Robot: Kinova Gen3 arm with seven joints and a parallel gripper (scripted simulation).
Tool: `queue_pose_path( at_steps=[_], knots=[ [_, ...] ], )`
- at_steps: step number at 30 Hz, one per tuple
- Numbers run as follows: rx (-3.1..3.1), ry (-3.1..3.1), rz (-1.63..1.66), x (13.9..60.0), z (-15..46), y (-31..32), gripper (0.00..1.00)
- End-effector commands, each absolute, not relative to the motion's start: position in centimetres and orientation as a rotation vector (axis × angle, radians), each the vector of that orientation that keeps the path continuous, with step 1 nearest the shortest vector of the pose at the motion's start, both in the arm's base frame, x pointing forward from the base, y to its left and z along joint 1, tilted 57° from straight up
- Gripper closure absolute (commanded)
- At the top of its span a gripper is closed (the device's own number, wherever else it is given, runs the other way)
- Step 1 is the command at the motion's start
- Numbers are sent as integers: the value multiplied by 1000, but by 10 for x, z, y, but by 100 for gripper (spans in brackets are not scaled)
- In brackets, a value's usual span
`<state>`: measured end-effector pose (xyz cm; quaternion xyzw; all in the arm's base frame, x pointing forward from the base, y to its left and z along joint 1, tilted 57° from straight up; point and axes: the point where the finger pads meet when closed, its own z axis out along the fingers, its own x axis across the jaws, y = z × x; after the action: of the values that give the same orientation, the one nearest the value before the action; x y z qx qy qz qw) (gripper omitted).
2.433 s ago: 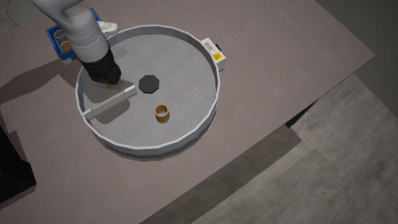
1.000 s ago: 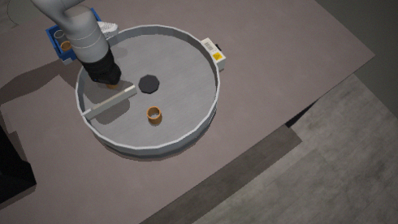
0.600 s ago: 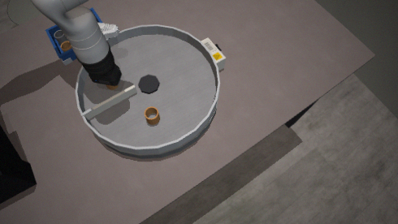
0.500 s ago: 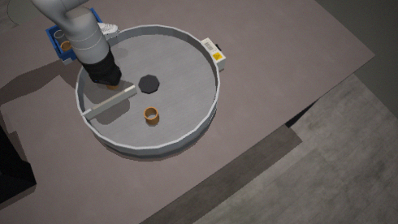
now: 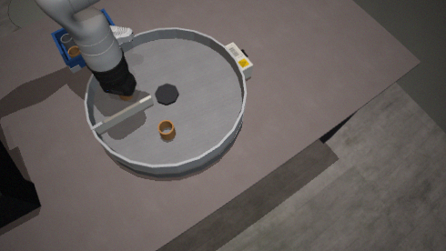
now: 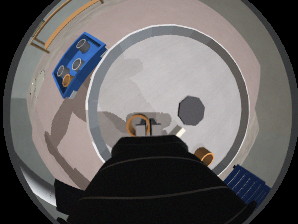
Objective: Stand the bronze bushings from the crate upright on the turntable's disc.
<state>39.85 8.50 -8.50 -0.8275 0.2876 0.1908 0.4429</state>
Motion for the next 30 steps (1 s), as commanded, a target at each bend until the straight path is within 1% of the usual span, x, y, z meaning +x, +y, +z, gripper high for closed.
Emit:
queue_pose_path(
  at_steps=[1,21,22,30],
  knots=[
    [-2050,716,467,399,-85,85,100],
    [-2050,716,467,399,-85,85,100],
    [-2050,716,467,399,-85,85,62],
    [-2050,716,467,399,-85,85,62]
  ],
)
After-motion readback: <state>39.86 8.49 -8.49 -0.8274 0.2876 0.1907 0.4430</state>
